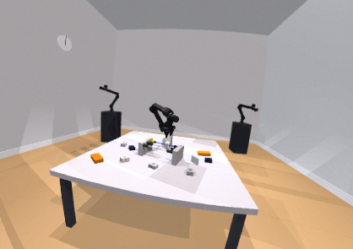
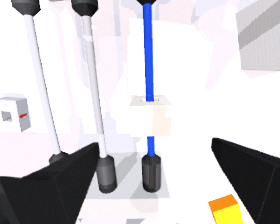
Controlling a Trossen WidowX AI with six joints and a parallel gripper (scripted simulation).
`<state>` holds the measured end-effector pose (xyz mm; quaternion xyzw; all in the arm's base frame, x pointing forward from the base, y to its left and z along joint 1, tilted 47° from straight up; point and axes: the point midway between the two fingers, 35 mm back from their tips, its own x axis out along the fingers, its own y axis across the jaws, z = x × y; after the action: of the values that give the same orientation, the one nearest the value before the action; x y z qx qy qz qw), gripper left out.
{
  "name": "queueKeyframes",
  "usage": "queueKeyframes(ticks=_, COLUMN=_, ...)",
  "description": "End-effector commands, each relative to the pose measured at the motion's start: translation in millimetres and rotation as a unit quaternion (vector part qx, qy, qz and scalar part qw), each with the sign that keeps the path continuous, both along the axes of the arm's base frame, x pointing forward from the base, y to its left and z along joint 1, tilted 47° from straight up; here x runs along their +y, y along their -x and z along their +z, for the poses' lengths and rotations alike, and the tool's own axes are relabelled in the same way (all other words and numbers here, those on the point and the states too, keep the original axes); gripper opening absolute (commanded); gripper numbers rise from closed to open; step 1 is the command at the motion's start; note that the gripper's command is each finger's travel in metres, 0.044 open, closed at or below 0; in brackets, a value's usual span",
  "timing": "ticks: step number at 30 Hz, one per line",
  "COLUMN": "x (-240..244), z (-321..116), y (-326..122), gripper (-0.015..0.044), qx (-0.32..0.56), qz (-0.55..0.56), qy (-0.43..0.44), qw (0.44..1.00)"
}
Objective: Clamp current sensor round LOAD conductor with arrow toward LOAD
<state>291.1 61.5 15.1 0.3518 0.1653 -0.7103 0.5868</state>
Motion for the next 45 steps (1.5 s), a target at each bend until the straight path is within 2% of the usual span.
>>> queueKeyframes(ticks=1, x=0, z=0, y=0, gripper=0.044, qx=0.0, qz=-0.003, qy=0.0, qw=1.0)
queueKeyframes(ticks=10, x=-2, z=5, y=1, gripper=0.044, qx=0.014, qz=0.019, qy=-0.009, qw=1.0)
queueKeyframes(ticks=14, x=-11, z=32, y=12, gripper=0.044, qx=0.09, qz=0.136, qy=-0.056, qw=0.985)
queueKeyframes(ticks=18, x=-22, z=54, y=27, gripper=0.044, qx=0.157, qz=0.267, qy=-0.09, qw=0.946)
queueKeyframes(ticks=23, x=-36, z=75, y=48, gripper=0.044, qx=0.224, qz=0.434, qy=-0.103, qw=0.867)
queueKeyframes(ticks=29, x=-50, z=88, y=74, gripper=0.044, qx=0.284, qz=0.618, qy=-0.068, qw=0.73)
queueKeyframes(ticks=45, x=-66, z=85, y=112, gripper=0.044, qx=0.356, qz=0.817, qy=0.107, qw=0.441)
